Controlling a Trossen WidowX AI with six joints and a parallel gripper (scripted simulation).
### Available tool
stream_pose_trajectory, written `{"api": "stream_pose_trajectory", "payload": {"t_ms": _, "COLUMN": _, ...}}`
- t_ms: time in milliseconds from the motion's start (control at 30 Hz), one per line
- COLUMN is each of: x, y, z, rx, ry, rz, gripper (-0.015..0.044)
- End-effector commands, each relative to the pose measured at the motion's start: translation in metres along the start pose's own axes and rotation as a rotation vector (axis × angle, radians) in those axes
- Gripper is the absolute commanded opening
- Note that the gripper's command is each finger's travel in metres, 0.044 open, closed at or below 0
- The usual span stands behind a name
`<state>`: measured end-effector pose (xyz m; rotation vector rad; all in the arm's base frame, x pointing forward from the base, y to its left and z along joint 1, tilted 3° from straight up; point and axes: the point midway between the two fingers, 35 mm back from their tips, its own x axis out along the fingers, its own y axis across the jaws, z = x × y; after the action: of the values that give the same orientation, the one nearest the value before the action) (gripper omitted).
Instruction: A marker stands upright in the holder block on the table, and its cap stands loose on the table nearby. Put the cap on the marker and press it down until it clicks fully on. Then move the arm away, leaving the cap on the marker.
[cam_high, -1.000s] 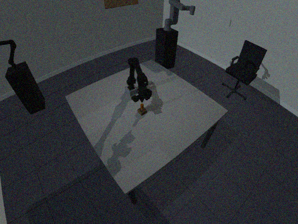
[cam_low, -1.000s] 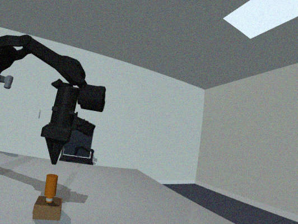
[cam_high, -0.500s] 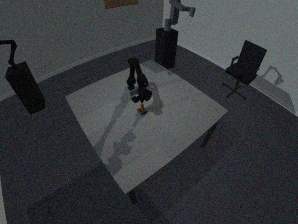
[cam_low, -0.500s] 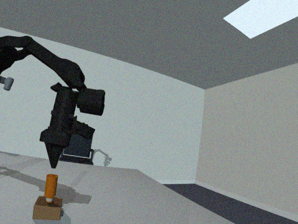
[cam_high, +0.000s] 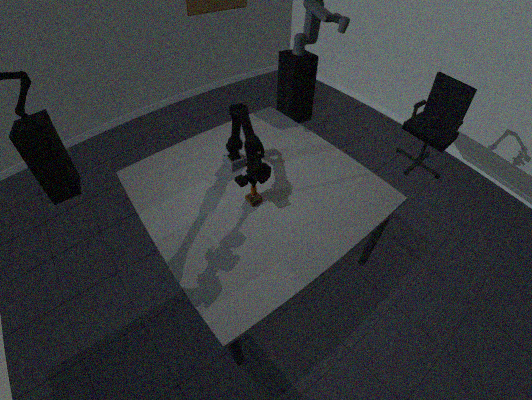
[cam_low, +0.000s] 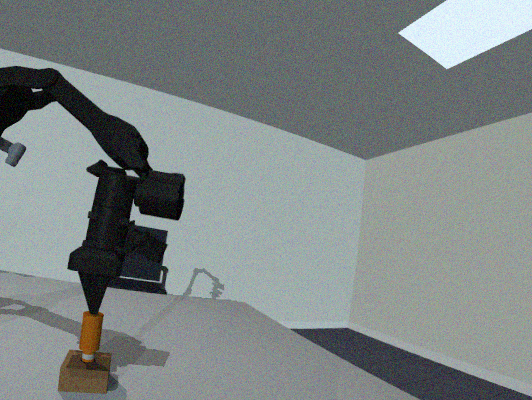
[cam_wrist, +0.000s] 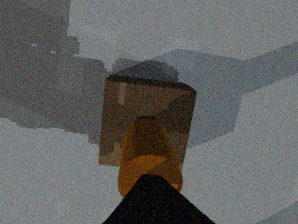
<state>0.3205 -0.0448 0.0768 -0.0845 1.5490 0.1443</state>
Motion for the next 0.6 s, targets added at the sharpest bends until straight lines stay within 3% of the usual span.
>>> {"api": "stream_pose_trajectory", "payload": {"t_ms": 0, "x": 0.006, "y": 0.0, "z": 0.0, "rx": 0.004, "ry": 0.0, "rz": -0.003, "gripper": 0.0}}
{"api": "stream_pose_trajectory", "payload": {"t_ms": 367, "x": 0.004, "y": 0.0, "z": 0.001, "rx": 0.0, "ry": -0.003, "rz": -0.001, "gripper": 0.0}}
{"api": "stream_pose_trajectory", "payload": {"t_ms": 567, "x": -0.065, "y": -0.002, "z": 0.002, "rx": 0.001, "ry": 0.002, "rz": -0.005, "gripper": 0.0}}
